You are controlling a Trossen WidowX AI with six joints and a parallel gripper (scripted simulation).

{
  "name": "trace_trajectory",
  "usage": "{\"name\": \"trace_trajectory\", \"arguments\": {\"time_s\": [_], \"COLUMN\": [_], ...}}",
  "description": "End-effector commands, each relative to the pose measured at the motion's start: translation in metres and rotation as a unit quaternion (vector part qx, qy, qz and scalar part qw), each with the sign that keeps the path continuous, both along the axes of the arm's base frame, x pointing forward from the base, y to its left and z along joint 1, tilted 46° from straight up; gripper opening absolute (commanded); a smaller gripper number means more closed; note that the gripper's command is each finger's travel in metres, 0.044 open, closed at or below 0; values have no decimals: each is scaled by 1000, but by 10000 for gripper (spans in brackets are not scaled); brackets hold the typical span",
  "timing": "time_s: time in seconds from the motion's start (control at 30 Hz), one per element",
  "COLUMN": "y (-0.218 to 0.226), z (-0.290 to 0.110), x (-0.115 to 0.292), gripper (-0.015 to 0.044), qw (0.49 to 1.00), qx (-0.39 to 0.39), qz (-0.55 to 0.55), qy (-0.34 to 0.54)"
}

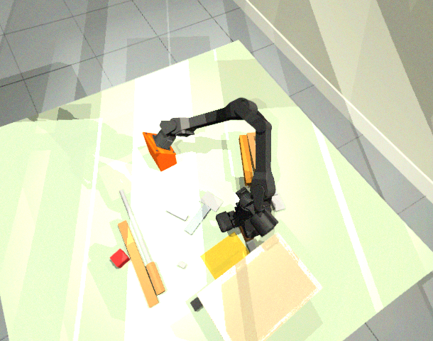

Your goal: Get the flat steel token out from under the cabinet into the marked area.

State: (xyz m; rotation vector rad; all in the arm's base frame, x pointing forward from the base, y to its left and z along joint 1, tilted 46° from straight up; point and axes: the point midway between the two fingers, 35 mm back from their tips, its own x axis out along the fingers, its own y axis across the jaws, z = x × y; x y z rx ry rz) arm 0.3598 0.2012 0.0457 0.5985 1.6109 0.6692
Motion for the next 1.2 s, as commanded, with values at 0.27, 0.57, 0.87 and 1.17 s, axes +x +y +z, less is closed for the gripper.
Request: {"name": "trace_trajectory", "arguments": {"time_s": [0.27, 0.57, 0.87, 1.17], "y": [-7, -14, -17, -17], "z": [-10, -17, -20, -19], "x": [4, 4, 4, -2], "gripper": [0, 0, 0, 0], "qw": [1000, 1000, 1000, 1000], "qx": [0, 0, 0, 0], "qz": [1, 1, 1, 1], "qy": [-2, -2, -2, -1]}}
